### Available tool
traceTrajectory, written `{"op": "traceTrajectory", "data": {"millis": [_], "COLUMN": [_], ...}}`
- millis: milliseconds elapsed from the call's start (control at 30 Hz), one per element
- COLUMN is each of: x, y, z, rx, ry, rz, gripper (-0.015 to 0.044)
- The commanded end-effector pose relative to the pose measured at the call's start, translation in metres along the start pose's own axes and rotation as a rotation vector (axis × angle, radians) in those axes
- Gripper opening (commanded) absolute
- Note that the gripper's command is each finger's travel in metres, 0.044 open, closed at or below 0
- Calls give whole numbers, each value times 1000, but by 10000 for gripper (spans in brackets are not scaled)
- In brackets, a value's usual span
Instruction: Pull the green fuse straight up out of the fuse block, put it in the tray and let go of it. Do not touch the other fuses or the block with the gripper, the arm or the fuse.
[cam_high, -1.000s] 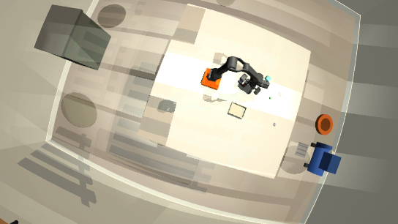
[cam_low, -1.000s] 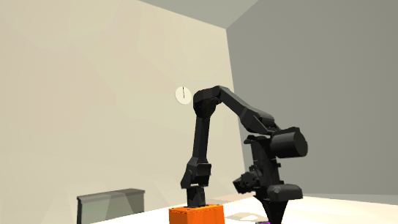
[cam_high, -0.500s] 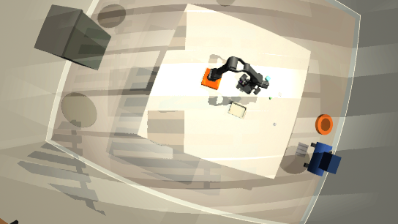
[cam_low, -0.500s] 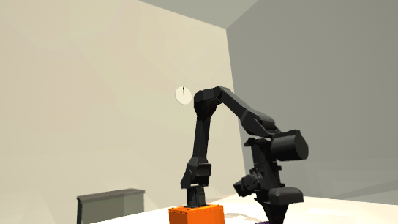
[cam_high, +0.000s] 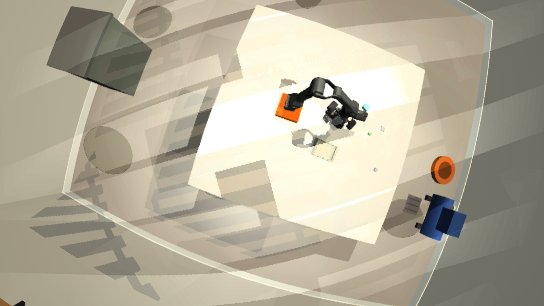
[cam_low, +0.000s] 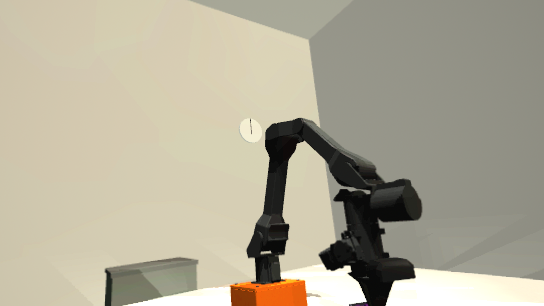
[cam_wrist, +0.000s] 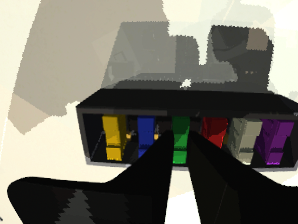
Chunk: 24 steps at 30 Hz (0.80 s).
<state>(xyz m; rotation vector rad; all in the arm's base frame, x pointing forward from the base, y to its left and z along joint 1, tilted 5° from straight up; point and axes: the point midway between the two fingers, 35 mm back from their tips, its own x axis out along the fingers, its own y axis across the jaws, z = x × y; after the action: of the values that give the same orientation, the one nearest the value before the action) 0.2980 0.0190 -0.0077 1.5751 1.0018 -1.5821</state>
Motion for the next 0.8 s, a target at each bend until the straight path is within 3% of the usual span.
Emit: {"op": "traceTrajectory", "data": {"millis": [0, 767], "x": [0, -9], "y": [0, 1], "z": [0, 0], "rx": [0, 1], "ry": [0, 1], "rz": [0, 0], "gripper": [7, 0]}}
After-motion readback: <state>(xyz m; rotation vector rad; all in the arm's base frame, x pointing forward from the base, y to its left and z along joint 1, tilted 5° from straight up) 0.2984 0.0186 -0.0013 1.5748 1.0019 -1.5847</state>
